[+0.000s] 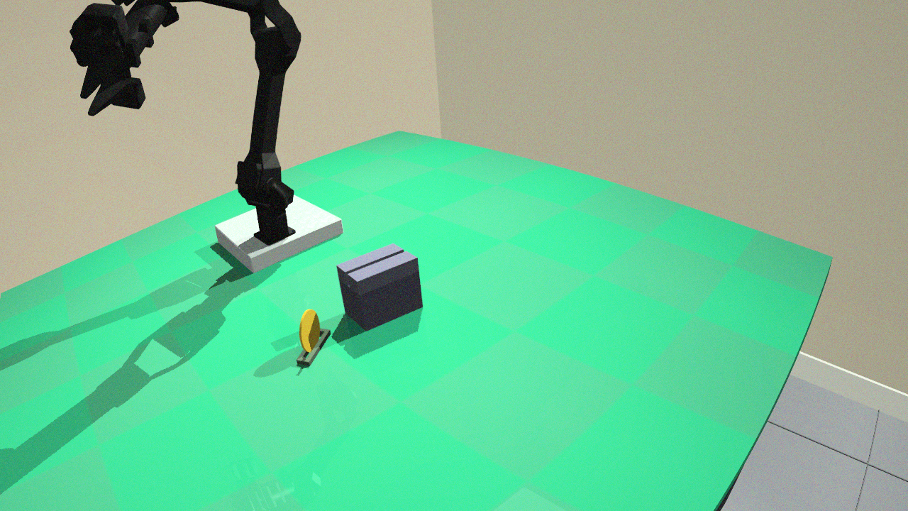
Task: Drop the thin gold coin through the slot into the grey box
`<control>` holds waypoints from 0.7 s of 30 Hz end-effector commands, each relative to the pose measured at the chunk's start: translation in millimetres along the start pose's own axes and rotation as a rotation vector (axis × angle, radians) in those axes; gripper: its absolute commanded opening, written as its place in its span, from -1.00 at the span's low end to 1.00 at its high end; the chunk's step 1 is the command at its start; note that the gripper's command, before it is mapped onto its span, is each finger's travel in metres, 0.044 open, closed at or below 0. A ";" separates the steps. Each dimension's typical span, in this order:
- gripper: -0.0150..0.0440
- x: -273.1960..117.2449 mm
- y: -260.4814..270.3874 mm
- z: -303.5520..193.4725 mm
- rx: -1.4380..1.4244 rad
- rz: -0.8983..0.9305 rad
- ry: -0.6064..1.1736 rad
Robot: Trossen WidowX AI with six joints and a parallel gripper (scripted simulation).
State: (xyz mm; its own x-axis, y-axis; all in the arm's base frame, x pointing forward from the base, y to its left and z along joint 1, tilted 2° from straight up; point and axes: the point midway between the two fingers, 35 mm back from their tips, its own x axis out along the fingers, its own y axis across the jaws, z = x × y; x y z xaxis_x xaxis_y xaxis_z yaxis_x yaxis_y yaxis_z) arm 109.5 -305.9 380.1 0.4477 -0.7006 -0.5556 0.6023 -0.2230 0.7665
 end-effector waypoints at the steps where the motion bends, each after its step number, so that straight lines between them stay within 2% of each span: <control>1: 0.05 46.9 -9.1 -57.2 -0.139 -0.111 0.189; 11: 0.05 98.1 -42.9 -195.9 -0.522 -0.325 0.549; 21: 0.05 92.7 -103.3 -321.1 -1.008 -0.516 0.837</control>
State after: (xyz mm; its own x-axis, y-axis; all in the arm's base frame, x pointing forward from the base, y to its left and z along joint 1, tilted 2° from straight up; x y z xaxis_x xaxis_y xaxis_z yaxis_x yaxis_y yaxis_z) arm 294.6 -165.9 174.8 0.2008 -0.0450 -0.9786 0.9201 0.3515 0.1727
